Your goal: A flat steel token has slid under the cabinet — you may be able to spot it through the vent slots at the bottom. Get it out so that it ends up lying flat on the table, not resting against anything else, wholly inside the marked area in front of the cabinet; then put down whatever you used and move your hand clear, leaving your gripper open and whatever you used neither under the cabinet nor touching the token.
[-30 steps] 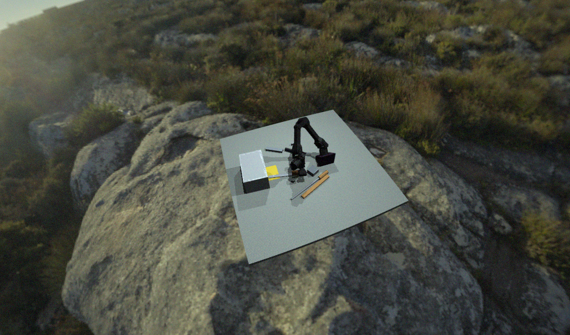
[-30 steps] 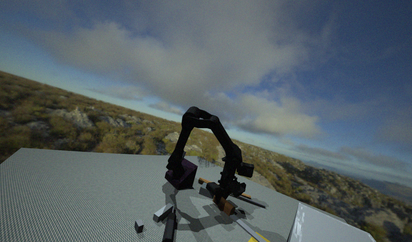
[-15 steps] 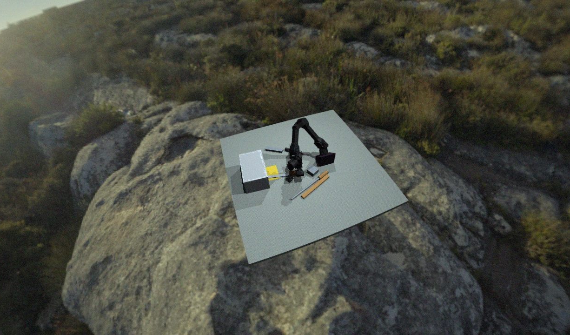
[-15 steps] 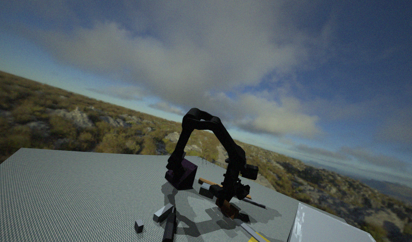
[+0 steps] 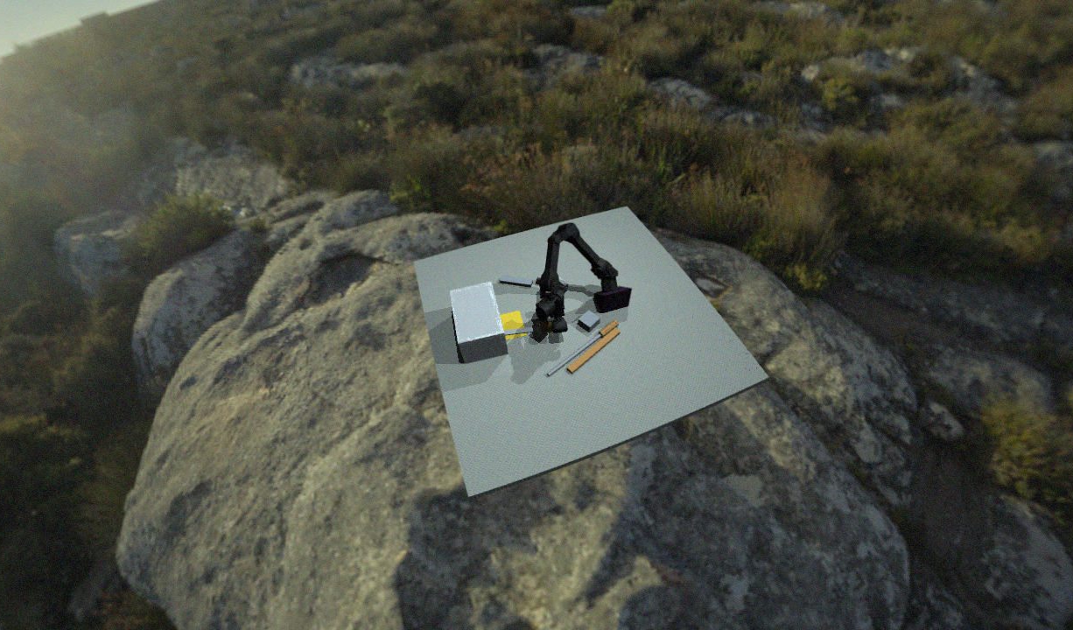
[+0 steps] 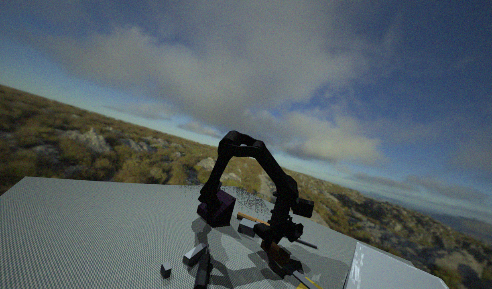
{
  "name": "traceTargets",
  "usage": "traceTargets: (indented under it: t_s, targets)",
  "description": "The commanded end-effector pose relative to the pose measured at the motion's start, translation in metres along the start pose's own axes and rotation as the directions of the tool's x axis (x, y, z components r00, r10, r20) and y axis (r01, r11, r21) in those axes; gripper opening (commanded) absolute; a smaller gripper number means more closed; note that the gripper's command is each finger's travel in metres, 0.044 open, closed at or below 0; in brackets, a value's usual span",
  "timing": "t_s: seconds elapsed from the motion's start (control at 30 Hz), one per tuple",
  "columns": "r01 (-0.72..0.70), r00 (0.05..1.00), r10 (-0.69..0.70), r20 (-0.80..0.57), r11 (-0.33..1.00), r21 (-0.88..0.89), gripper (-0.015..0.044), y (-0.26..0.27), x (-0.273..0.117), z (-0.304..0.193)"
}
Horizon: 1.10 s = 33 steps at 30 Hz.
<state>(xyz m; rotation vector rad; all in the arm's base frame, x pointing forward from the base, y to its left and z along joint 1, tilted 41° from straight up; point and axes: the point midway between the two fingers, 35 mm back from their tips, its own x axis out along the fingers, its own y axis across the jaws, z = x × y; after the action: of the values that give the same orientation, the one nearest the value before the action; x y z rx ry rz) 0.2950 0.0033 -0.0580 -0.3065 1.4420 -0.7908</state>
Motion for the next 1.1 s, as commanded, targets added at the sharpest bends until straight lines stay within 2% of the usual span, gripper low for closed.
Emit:
traceTargets:
  t_s: [0.0, 1.07]
  targets:
    - [-0.004, 1.0, 0.004, -0.001, 1.0, 0.001, 0.0, 0.0, 0.0, 0.009]
    - [-0.003, 1.0, 0.003, 0.001, 1.0, 0.003, 0.0, -0.001, -0.001, 0.047]
